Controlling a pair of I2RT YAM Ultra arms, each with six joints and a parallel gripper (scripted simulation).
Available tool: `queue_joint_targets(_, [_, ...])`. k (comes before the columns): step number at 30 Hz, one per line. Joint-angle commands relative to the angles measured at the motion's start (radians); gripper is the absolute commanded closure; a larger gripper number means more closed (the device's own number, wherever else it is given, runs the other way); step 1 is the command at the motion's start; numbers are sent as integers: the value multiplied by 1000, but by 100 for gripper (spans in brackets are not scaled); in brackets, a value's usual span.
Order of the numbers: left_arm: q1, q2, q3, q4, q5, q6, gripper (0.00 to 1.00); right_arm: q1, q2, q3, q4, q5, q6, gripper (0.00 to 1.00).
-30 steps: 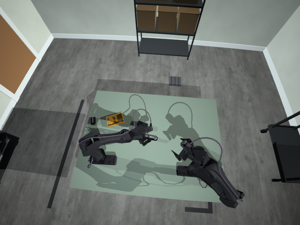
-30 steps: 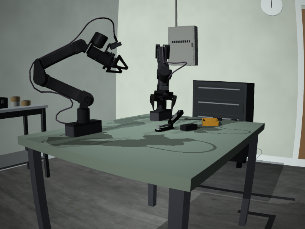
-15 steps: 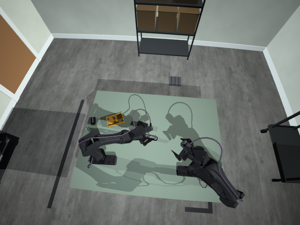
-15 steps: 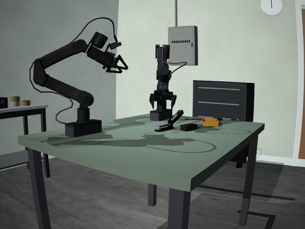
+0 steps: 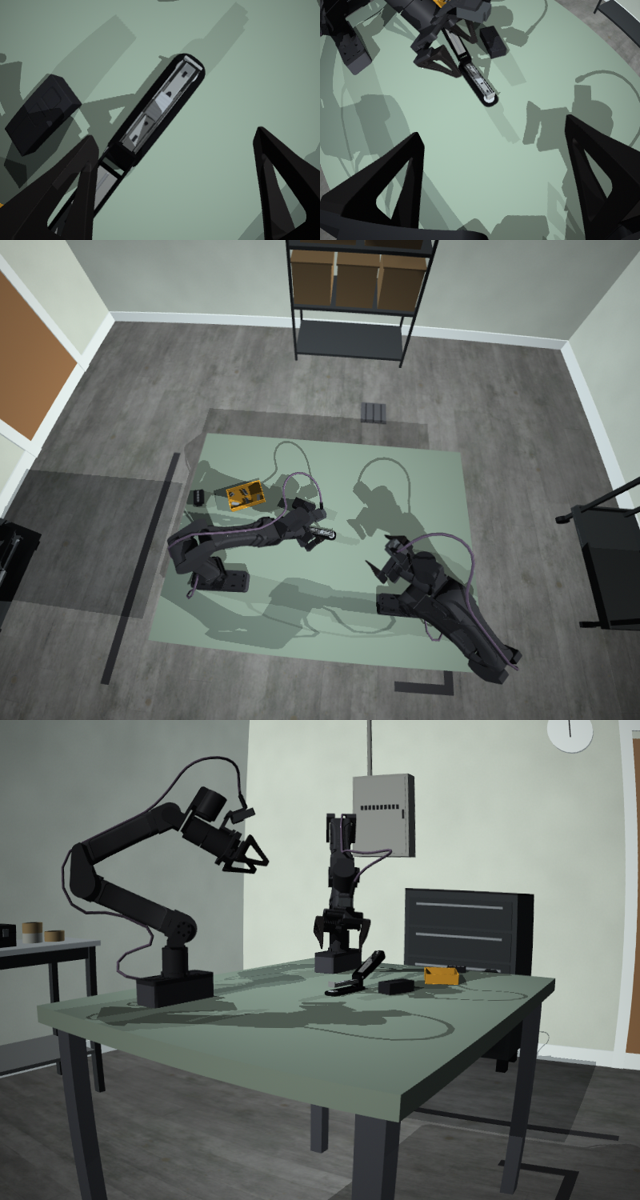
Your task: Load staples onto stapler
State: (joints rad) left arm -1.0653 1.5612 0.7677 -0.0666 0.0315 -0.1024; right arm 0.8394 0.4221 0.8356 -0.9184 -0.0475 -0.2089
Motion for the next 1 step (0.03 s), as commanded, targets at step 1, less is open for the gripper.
queue_joint_targets(1, [-13,-37,9,32,-13,-5,0,-7,-19,4,4,-5,-2,0])
